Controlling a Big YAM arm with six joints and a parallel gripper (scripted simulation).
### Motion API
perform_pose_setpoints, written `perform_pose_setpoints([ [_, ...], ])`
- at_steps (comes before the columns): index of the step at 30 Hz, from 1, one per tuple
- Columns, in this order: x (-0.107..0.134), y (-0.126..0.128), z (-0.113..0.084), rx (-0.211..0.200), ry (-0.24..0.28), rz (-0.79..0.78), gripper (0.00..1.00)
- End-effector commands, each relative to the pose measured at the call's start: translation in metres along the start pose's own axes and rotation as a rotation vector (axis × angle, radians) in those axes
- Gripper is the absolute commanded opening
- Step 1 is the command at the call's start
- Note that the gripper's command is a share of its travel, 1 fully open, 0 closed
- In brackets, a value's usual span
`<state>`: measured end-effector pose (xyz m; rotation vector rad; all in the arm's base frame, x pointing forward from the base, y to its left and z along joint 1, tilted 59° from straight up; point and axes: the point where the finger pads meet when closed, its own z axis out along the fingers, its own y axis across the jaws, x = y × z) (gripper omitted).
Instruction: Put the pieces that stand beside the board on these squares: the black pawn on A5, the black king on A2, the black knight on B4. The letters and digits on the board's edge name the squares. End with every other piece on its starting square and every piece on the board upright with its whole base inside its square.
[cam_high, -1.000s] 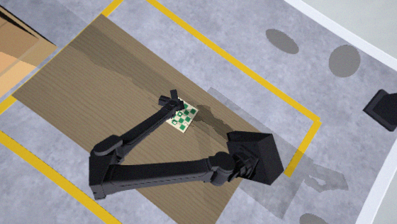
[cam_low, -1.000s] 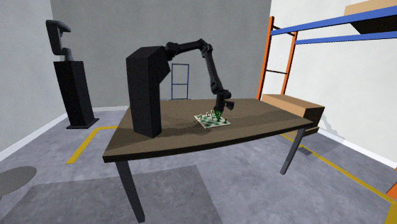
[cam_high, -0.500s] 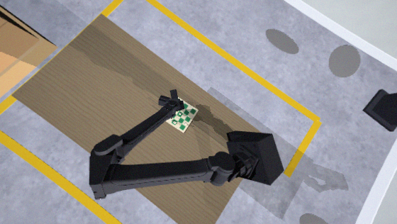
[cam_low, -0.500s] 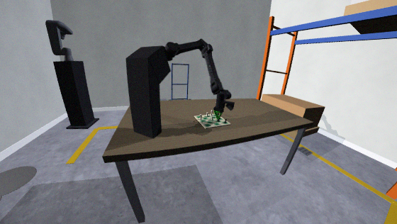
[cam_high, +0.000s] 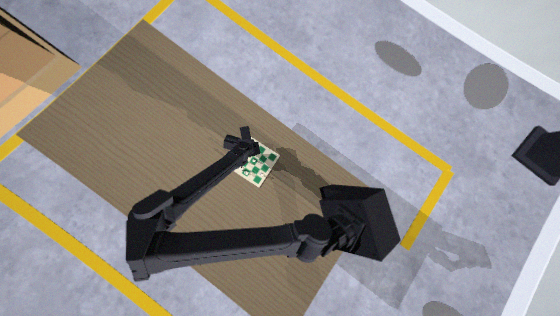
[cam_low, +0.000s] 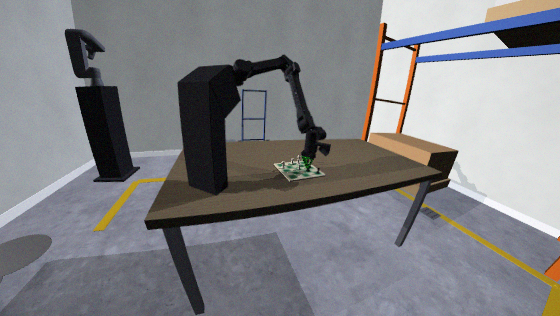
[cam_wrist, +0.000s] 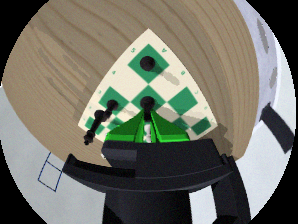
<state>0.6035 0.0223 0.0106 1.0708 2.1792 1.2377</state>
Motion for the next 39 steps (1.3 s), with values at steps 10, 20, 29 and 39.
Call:
perform_pose_setpoints([
  [10, 0.0039, -0.0017, 0.0079, 0.001, 0.006, 0.001, 0.00],
  [20, 0.0039, -0.0017, 0.0079, 0.001, 0.006, 0.001, 0.13],
  [29, 0.0039, -0.0017, 0.0079, 0.001, 0.006, 0.000, 0.35],
  [39, 0.0045, -0.0025, 0.0076, 0.003, 0.007, 0.001, 0.35],
])
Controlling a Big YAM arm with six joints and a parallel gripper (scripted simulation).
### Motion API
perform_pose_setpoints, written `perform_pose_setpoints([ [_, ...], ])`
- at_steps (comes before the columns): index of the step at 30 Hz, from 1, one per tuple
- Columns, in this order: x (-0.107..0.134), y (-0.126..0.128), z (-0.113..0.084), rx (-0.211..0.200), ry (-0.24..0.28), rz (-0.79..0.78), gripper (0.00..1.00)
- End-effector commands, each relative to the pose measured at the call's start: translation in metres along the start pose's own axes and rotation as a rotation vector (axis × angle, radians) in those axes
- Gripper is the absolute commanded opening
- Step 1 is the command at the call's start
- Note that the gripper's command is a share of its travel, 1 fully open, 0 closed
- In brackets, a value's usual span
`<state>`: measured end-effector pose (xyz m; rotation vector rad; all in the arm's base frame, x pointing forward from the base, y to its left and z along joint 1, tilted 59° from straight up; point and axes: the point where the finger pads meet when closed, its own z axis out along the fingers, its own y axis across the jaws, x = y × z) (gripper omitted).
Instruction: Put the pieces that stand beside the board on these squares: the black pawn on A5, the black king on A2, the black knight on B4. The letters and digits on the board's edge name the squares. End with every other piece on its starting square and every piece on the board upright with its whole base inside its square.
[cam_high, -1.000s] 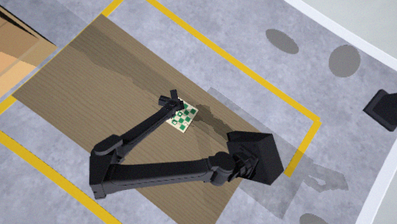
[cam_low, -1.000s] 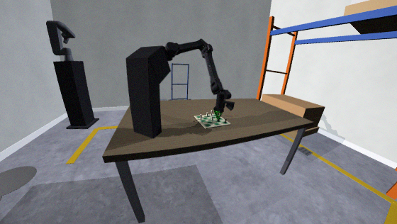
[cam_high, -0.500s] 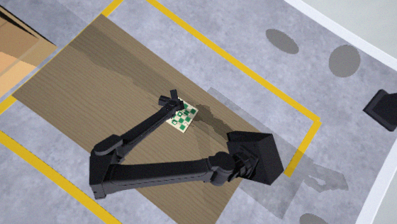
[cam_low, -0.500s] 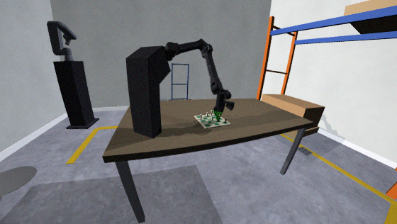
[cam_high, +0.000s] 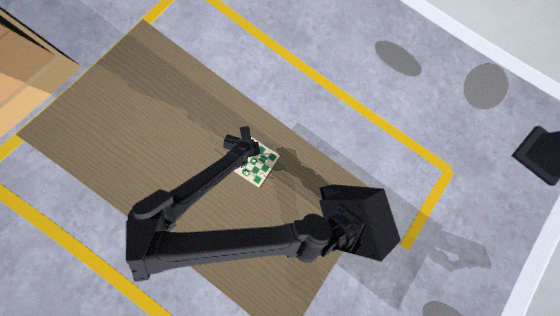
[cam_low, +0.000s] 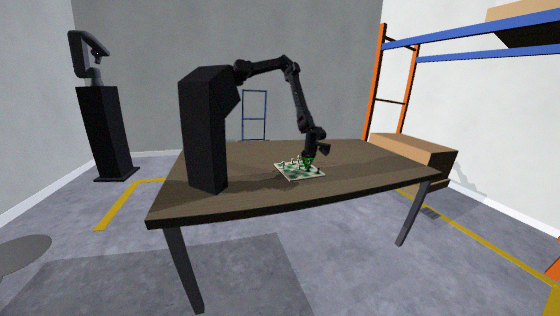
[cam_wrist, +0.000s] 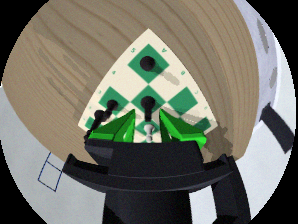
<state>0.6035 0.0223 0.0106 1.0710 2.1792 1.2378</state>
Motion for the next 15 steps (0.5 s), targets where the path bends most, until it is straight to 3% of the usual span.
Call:
perform_pose_setpoints([
  [1, 0.006, -0.004, 0.007, 0.006, 0.010, 0.002, 0.35],
  [4, -0.007, -0.001, -0.017, 0.001, -0.017, 0.003, 0.35],
  [9, -0.008, -0.002, -0.027, 0.000, -0.021, 0.004, 0.35],
  [15, -0.008, -0.001, -0.057, -0.001, -0.021, 0.003, 0.35],
])
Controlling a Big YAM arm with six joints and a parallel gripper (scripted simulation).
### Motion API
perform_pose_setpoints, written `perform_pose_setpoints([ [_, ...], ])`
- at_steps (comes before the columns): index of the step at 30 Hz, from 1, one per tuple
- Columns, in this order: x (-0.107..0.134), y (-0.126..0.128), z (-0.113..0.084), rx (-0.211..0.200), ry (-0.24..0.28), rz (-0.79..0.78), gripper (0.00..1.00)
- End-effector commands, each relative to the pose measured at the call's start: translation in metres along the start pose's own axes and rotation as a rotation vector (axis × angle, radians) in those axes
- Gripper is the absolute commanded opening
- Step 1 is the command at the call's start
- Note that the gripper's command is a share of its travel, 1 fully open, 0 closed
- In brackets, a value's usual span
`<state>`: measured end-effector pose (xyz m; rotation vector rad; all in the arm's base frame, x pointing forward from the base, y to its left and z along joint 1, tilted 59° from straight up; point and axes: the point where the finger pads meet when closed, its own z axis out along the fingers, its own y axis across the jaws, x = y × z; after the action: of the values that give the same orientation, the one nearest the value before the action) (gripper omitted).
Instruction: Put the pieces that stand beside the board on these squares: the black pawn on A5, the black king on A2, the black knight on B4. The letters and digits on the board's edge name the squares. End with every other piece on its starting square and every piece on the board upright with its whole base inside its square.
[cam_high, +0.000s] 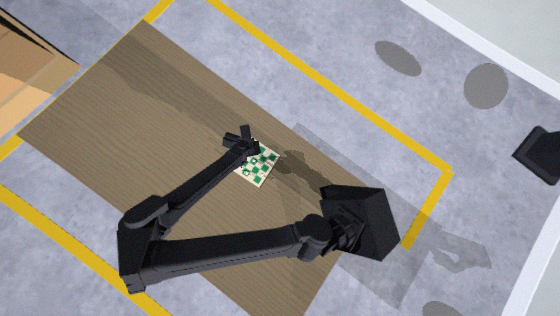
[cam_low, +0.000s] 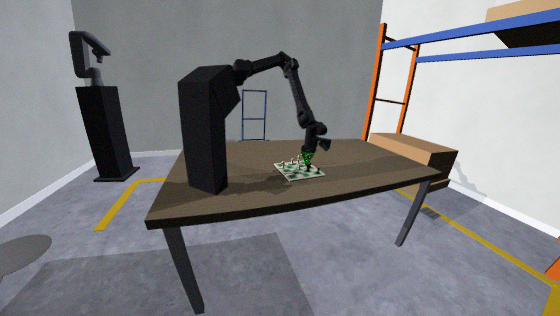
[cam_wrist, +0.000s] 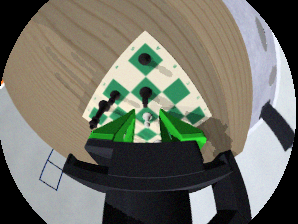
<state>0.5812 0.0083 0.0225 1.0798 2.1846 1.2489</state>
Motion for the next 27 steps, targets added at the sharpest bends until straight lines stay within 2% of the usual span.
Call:
perform_pose_setpoints([
  [1, -0.010, 0.002, -0.034, -0.002, -0.031, -0.008, 0.35],
  [8, -0.010, 0.003, -0.066, -0.004, -0.032, -0.010, 0.35],
  [10, -0.010, 0.003, -0.066, -0.004, -0.032, -0.010, 0.35],
  [11, 0.004, 0.002, -0.055, 0.005, 0.001, -0.017, 0.35],
  [14, -0.010, 0.003, -0.072, -0.002, -0.034, -0.009, 0.35],
  [17, -0.005, 0.005, -0.069, -0.002, -0.022, -0.016, 0.35],
  [18, -0.005, 0.006, -0.067, -0.003, -0.020, -0.018, 1.00],
  [27, -0.006, 0.007, -0.067, -0.004, -0.022, -0.015, 1.00],
])
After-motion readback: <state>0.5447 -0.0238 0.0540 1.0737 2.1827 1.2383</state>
